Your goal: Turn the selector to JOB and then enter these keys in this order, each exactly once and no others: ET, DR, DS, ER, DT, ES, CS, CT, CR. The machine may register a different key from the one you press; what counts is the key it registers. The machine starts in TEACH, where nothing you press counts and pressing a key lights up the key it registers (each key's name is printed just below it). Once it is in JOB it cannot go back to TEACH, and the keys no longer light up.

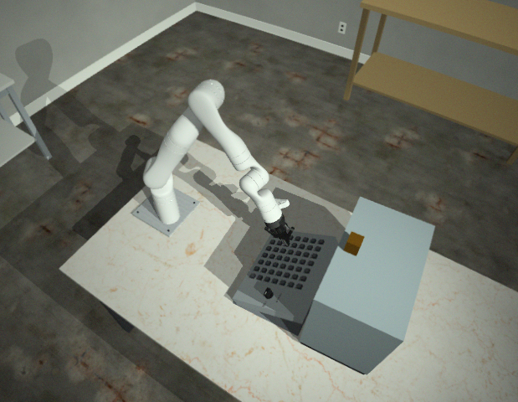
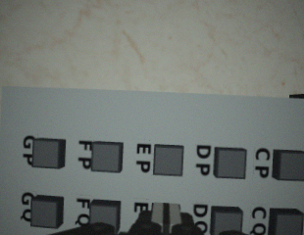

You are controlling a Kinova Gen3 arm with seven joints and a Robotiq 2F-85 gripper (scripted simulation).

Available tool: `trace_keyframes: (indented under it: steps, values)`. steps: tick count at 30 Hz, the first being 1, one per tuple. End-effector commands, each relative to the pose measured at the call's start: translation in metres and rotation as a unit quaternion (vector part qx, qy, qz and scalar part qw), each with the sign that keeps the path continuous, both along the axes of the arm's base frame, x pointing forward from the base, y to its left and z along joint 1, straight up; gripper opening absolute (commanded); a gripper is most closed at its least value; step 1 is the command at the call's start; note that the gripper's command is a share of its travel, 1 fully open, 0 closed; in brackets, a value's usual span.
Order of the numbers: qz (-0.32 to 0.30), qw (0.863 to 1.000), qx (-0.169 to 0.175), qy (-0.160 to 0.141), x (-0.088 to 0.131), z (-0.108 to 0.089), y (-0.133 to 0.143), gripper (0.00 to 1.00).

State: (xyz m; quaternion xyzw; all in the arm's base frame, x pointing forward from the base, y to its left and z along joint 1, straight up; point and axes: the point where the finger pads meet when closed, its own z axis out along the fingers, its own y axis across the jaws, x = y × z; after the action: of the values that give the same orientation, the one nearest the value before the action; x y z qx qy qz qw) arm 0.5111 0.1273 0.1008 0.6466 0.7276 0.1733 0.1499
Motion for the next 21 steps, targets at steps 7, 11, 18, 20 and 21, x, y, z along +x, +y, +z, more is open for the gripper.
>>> trace_keyframes:
  steps: [7,11,18,20,21]
  values:
    - [0.002,1.000,-0.002,-0.002,0.0025,-0.0008,-0.0007,0.10]
    - [0.002,1.000,-0.002,-0.002,0.0025,-0.0008,-0.0007,0.10]
    - [0.002,1.000,-0.002,0.000,0.0002,0.0007,-0.0003,0.10]
    - [0.002,1.000,-0.001,0.001,-0.0018,0.0027,0.0000,0.10]
    - [0.002,1.000,-0.001,0.001,-0.0027,0.0033,-0.0003,0.10]
